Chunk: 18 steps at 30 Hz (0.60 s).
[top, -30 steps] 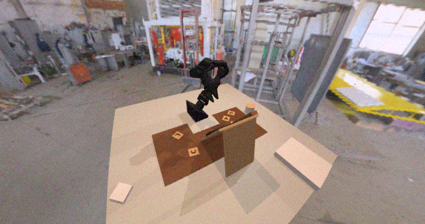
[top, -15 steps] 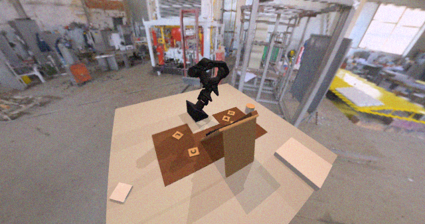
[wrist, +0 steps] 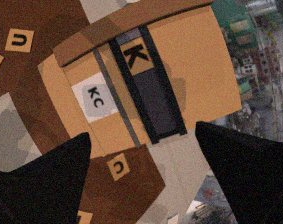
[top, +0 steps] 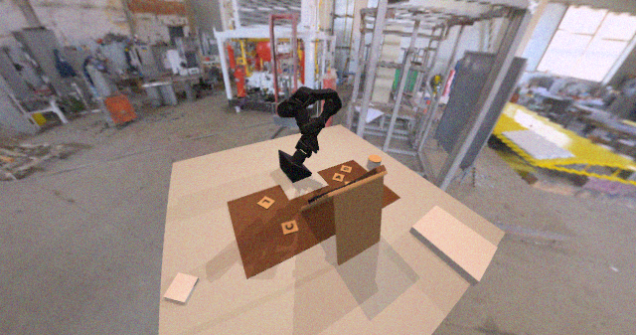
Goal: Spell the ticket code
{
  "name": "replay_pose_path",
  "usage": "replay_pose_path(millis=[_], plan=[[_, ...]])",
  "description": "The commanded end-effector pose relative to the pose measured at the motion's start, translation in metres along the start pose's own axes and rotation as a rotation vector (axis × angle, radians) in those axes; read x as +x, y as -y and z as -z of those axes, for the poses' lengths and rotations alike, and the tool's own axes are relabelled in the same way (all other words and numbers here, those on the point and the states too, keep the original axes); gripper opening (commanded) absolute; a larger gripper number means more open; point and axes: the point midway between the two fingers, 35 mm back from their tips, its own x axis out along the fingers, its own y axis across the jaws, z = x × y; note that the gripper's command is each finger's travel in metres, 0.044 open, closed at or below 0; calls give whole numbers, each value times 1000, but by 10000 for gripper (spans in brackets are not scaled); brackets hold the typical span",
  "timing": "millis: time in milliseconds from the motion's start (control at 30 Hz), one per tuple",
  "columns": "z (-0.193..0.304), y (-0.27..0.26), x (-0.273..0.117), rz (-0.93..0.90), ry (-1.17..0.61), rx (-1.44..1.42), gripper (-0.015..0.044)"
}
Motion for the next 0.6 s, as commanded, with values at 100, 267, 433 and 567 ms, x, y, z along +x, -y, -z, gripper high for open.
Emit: replay_pose_path(millis=[100,267,433,567], plan=[[56,28,36,-139,-170,841,340],[77,34,51,-151,-256,1114,340],[92,36,63,-149,-326,1319,340],[105,36,73,-138,-386,1481,340]])
